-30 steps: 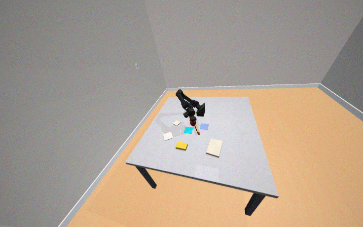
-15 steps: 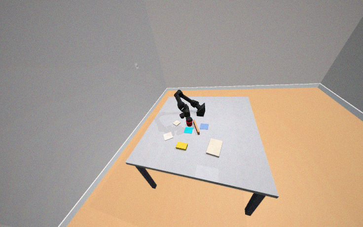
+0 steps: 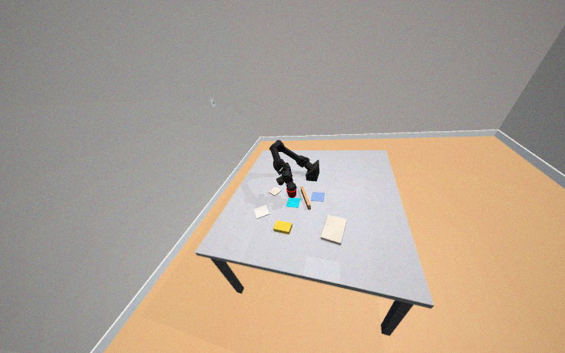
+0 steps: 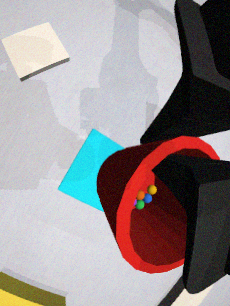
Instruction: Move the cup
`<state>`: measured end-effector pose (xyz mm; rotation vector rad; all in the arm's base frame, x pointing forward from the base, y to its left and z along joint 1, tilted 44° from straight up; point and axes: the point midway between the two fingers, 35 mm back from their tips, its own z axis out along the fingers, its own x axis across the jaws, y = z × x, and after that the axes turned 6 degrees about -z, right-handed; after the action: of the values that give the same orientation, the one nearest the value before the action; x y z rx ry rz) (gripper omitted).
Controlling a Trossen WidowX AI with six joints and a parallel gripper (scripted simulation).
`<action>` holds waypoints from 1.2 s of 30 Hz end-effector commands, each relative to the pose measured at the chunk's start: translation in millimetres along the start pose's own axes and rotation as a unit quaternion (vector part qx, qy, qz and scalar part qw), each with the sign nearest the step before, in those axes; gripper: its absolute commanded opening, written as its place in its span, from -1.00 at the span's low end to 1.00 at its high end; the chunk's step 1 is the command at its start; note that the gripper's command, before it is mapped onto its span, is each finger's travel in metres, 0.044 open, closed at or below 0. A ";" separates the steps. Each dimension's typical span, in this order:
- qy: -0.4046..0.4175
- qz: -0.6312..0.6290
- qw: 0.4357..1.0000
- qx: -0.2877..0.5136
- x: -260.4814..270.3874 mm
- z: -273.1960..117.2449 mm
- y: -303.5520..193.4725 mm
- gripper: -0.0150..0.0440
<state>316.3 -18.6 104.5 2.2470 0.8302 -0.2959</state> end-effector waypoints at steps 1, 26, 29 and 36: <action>-0.001 -0.002 1.000 -0.001 -0.5 5.0 0.1 -0.49; -0.001 -0.002 1.000 -0.002 0.1 40.6 1.3 -0.49; -0.001 -0.002 1.000 -0.002 0.0 45.0 1.4 -0.49; -0.002 -0.002 1.000 -0.002 -0.4 55.5 1.4 -0.49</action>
<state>319.7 -54.7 69.1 2.2463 0.8275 -0.2928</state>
